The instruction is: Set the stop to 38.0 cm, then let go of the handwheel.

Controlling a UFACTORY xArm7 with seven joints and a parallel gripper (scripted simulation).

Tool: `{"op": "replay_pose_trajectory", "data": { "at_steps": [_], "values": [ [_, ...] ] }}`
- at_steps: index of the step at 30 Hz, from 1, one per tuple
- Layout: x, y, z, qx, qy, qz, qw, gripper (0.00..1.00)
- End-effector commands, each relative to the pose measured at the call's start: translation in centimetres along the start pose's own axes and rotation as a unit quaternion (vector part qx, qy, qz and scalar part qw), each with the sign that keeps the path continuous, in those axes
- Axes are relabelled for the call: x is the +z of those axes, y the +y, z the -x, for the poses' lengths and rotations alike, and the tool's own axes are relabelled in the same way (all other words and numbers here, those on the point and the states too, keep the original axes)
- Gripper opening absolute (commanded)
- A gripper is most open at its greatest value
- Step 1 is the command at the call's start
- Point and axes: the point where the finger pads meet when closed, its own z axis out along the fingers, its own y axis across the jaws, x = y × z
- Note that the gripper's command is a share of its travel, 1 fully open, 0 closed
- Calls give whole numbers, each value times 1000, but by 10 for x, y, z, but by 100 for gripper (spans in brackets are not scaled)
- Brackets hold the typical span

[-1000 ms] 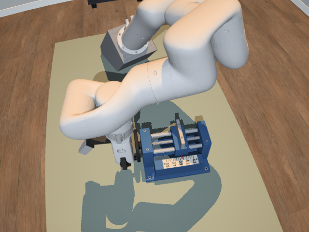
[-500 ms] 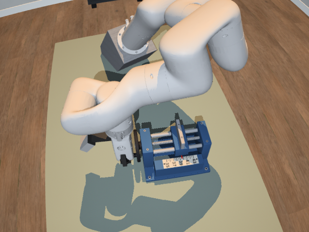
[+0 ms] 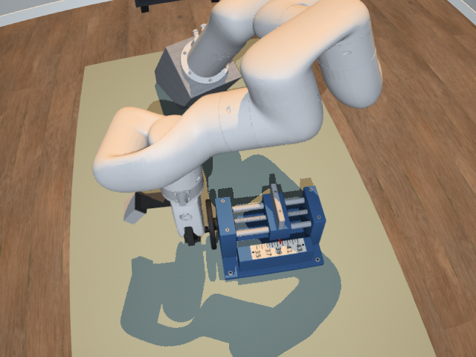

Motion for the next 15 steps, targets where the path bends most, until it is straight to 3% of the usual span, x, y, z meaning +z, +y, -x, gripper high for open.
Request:
{"op": "replay_pose_trajectory", "data": {
  "at_steps": [1, 6, 15],
  "values": [
    [-4, 7, -1, 0, 1, -2, 1000, 6],
    [-10, 15, -1, 0, 1, -2, 1000, 6],
    [-40, 24, -1, 0, 1, -2, 1000, 6]
  ]
}}
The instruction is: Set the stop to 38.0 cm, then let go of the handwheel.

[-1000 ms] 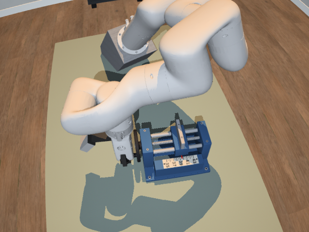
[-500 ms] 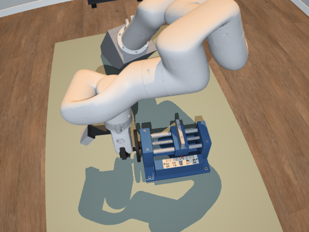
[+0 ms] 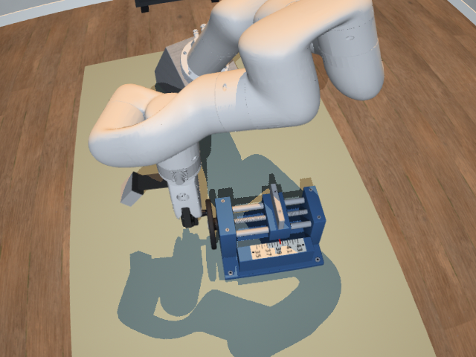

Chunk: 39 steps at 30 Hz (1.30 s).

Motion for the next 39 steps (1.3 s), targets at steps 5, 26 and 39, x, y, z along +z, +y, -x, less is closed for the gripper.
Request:
{"op": "replay_pose_trajectory", "data": {
  "at_steps": [5, 26, 39],
  "values": [
    [-23, -1, -1, -1, 3, -2, 1000, 6],
    [-46, -33, 0, -1, 3, -2, 1000, 6],
    [-35, -60, -1, -1, 3, -2, 1000, 6]
  ]
}}
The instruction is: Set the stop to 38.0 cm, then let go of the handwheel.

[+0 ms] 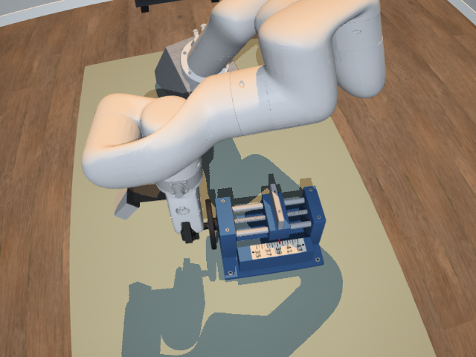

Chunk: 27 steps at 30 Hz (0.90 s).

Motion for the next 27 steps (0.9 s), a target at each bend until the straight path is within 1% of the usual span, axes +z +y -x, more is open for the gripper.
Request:
{"op": "replay_pose_trajectory", "data": {
  "at_steps": [1, 7, 13, 27],
  "values": [
    [7, -8, -1, 1, 0, 1, 1000, 6],
    [27, -15, -1, 1, 0, 1, 1000, 6],
    [44, -11, -1, 1, 0, 1, 1000, 6],
    [57, 0, -1, 1, 0, 1, 1000, 6]
  ]
}}
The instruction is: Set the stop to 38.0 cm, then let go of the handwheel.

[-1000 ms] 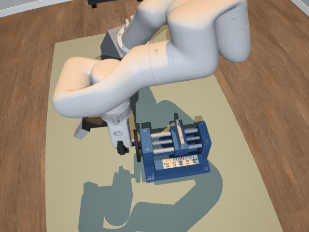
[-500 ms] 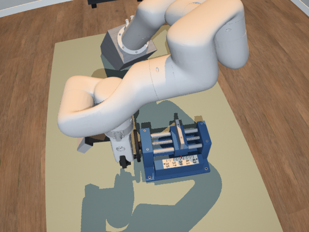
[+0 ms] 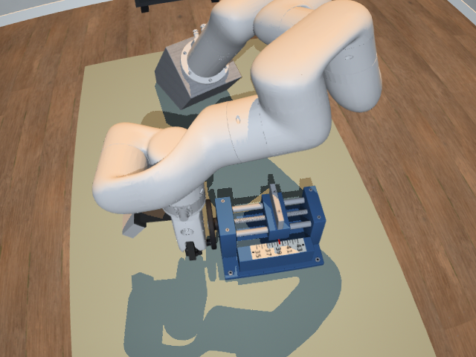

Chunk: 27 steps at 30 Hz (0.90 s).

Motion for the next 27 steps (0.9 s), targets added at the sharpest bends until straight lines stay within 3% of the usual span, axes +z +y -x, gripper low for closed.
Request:
{"op": "replay_pose_trajectory", "data": {
  "at_steps": [1, 27],
  "values": [
    [3, 4, -1, 0, 0, -1, 1000, 6],
    [8, 24, -1, 0, 0, -1, 1000, 6]
  ]
}}
